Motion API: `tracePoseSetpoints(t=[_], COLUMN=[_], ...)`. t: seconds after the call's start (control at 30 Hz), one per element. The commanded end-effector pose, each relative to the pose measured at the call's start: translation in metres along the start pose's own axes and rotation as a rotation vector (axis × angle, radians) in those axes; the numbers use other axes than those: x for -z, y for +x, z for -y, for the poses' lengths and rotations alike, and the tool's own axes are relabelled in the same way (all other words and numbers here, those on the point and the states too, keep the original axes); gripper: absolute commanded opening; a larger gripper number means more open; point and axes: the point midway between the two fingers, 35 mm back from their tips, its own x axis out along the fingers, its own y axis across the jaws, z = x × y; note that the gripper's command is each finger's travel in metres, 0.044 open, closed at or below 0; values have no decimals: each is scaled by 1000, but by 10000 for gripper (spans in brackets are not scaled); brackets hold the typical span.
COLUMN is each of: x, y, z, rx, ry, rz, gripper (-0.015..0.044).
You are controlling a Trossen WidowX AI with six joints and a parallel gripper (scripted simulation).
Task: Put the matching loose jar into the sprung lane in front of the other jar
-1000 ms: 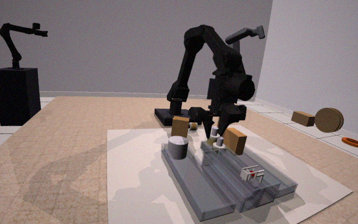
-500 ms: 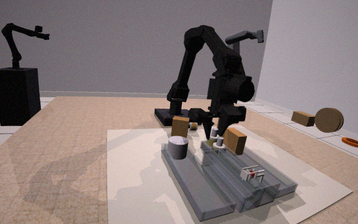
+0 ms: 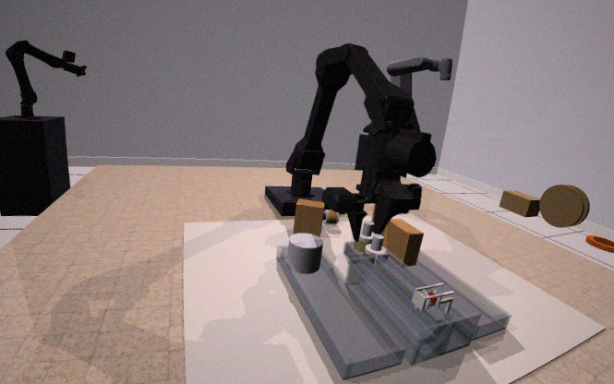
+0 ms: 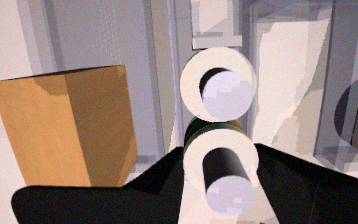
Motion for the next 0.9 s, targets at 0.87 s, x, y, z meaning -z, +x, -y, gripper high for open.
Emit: tracePoseSetpoints(t=[0.87], x=[-4], y=[9], z=[0], rx=[2], ry=[-2], rz=[17], gripper=[0])
